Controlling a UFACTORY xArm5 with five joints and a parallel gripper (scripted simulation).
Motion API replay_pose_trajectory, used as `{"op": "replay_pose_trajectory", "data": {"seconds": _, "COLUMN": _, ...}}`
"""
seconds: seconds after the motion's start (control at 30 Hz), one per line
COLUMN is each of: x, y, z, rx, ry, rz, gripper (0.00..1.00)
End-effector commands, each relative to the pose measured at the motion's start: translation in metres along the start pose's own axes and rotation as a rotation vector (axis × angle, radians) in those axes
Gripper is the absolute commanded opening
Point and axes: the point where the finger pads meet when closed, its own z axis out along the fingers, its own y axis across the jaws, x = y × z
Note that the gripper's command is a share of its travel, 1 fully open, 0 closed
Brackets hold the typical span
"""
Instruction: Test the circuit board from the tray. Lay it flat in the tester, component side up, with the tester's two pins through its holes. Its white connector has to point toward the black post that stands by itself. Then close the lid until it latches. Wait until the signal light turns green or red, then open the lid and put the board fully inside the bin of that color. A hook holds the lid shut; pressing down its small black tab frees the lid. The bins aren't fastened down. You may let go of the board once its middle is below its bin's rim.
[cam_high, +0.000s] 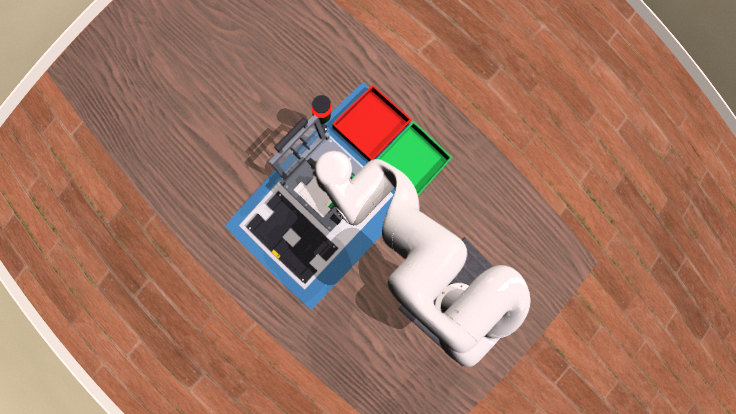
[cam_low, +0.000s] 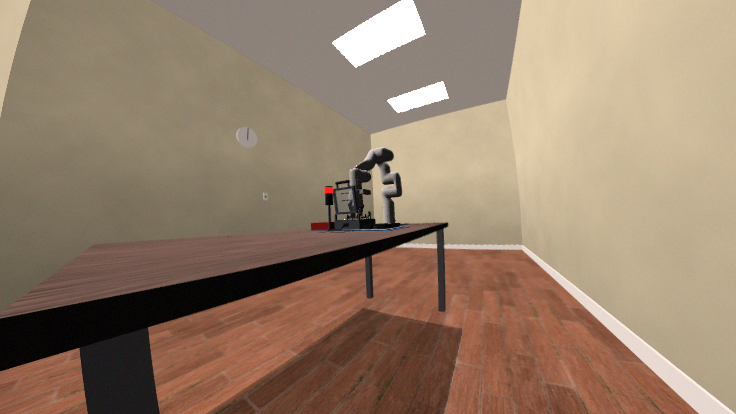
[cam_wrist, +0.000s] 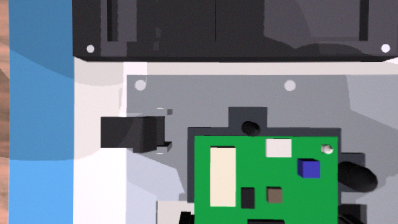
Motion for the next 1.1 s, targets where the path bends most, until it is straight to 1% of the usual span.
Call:
{"op": "replay_pose_trajectory", "data": {"seconds": 0.0, "x": 0.0000, "y": 0.0012, "z": -0.0013, "rx": -0.004, "ry": 0.000, "rz": 0.000, "gripper": 0.82}}
{"op": "replay_pose_trajectory", "data": {"seconds": 0.27, "x": 0.0000, "y": 0.0012, "z": -0.0013, "rx": -0.004, "ry": 0.000, "rz": 0.000, "gripper": 0.82}}
{"op": "replay_pose_trajectory", "data": {"seconds": 0.3, "x": 0.0000, "y": 0.0012, "z": -0.0013, "rx": -0.004, "ry": 0.000, "rz": 0.000, "gripper": 0.79}}
{"op": "replay_pose_trajectory", "data": {"seconds": 1.07, "x": 0.0000, "y": 0.0012, "z": -0.0013, "rx": -0.004, "ry": 0.000, "rz": 0.000, "gripper": 0.79}}
